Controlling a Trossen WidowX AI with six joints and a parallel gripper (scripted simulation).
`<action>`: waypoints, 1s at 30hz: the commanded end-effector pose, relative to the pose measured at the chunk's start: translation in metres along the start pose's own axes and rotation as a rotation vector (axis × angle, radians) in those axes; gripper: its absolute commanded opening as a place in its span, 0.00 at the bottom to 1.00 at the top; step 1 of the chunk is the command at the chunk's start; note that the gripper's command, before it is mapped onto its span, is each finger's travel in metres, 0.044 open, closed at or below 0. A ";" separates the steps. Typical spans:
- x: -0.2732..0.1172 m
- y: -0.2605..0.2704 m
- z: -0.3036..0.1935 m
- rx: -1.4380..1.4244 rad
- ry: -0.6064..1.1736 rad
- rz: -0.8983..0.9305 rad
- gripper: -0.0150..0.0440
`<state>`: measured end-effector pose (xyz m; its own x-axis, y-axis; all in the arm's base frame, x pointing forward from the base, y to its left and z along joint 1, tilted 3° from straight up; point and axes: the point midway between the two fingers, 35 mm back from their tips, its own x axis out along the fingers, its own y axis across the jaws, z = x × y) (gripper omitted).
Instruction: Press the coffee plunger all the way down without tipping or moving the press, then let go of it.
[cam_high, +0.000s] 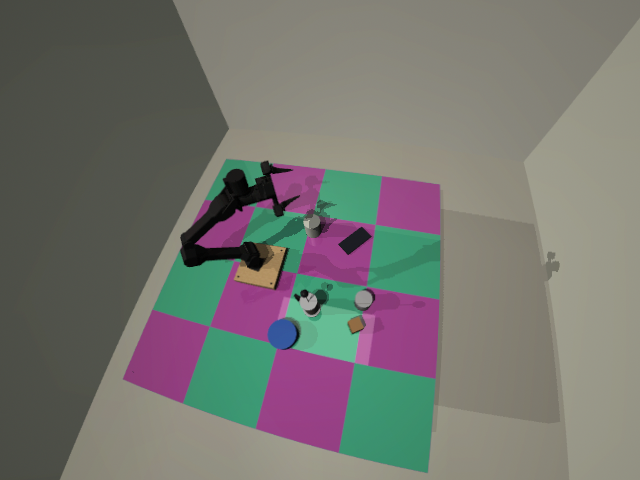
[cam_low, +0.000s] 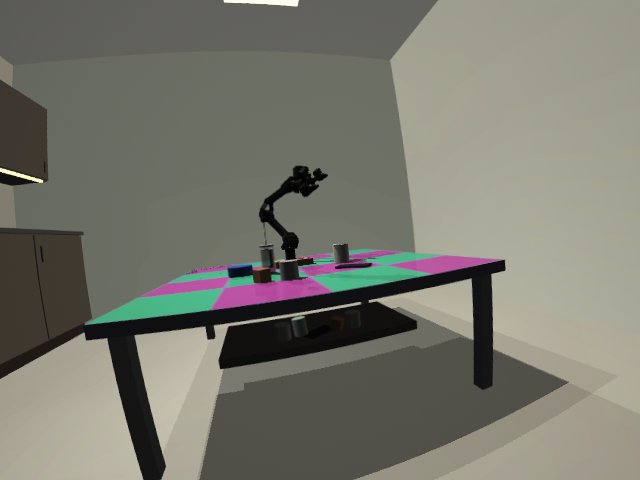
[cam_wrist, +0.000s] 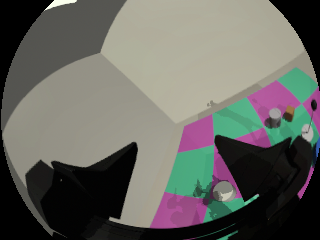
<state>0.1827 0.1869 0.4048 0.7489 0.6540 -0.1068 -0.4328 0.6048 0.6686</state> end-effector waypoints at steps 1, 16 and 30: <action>0.009 -0.037 0.020 -0.096 -0.046 -0.152 1.00; -0.043 -0.211 0.091 -0.339 -0.030 -0.830 1.00; -0.088 -0.290 0.076 -0.348 0.041 -1.050 1.00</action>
<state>0.2816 -0.0801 0.2966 0.8180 -0.2490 -0.5186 0.2876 0.9577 -0.0062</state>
